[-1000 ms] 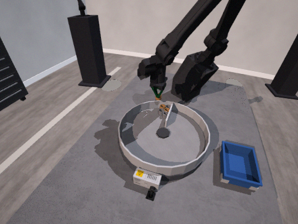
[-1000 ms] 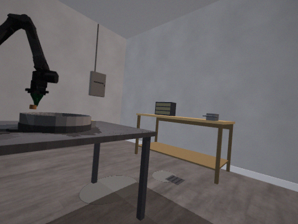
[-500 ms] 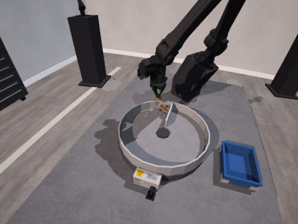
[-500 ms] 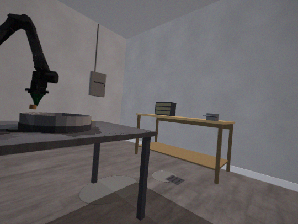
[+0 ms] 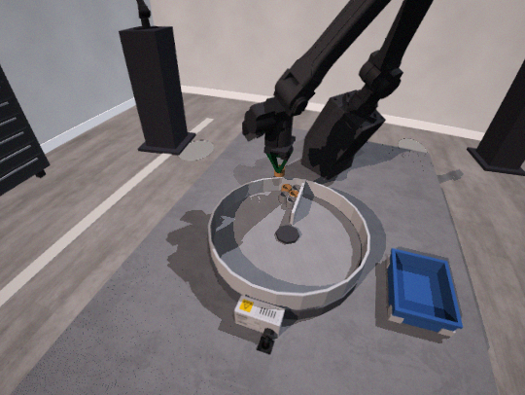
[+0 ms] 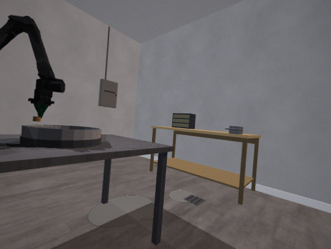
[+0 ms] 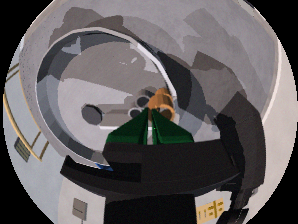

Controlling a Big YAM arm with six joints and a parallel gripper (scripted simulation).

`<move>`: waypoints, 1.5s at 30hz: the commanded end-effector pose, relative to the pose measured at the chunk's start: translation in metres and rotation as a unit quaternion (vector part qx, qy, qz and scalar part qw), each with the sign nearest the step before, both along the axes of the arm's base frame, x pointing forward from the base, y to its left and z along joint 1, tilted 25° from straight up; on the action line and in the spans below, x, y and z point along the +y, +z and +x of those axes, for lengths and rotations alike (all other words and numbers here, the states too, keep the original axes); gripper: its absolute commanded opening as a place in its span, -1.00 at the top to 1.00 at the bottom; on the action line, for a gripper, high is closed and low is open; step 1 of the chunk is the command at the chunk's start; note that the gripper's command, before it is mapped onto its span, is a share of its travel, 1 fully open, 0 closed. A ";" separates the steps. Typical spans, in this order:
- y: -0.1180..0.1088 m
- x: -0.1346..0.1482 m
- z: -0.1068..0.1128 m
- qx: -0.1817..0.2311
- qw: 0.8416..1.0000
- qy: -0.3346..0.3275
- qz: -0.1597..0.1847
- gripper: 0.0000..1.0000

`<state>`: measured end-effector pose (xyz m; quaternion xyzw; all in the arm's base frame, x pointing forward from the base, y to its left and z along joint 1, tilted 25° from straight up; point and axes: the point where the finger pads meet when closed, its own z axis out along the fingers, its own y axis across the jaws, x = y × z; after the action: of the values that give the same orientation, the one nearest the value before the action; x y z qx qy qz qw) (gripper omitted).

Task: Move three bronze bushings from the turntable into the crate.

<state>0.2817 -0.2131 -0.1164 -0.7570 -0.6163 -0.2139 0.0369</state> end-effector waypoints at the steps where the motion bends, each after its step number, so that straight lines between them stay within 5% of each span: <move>1: 0.012 0.003 0.011 -0.010 1.000 0.003 -0.012 1.00; 20: 0.056 0.083 0.064 -0.007 1.000 0.003 -0.008 1.00; 29: 0.107 0.151 0.131 -0.020 1.000 0.002 -0.010 1.00; 31: 0.107 0.151 0.131 -0.020 1.000 0.002 -0.010 1.00; 45: 0.173 0.289 0.223 -0.007 1.000 0.002 -0.003 1.00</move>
<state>0.4770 0.0586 0.0408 -0.7315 -0.6460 -0.2164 0.0270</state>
